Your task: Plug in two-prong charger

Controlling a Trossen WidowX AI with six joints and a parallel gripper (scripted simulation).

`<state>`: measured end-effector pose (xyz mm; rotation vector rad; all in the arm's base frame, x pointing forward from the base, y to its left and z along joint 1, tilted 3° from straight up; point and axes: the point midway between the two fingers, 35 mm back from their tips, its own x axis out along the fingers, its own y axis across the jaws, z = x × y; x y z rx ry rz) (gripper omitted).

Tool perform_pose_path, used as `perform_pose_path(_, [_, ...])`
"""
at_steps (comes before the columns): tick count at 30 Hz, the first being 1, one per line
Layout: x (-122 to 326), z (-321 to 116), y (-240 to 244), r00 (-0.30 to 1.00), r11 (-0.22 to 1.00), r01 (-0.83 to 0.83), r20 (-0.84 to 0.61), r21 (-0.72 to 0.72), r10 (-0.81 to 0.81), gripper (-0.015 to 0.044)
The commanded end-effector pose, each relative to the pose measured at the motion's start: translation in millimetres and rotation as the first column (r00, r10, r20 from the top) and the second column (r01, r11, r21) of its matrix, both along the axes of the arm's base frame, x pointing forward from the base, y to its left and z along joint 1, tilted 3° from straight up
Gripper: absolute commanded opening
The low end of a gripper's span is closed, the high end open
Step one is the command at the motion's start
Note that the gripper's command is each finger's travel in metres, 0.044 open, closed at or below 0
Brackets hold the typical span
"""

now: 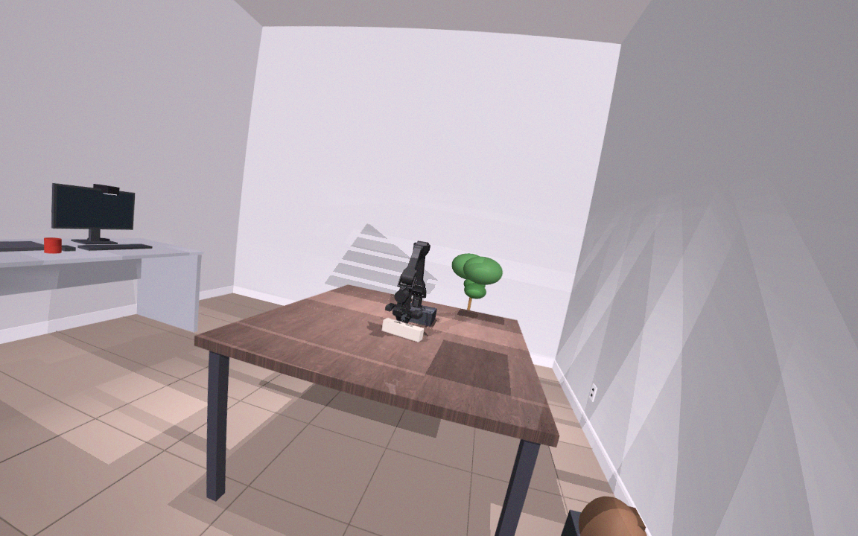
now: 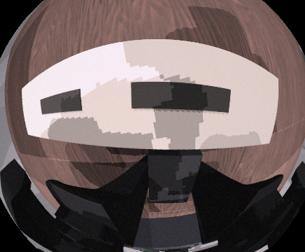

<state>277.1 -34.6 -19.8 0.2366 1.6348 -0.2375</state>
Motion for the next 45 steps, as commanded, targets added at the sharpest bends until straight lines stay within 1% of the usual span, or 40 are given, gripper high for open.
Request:
perform_pose_path(1, [1.4,-0.8,-0.3,1.0,1.0,-0.004,-0.003,0.002,0.004,0.0])
perform_pose_path(45, [18.0,-0.1,-5.3,1.0,1.0,-0.004,-0.001,0.001,0.004,0.0])
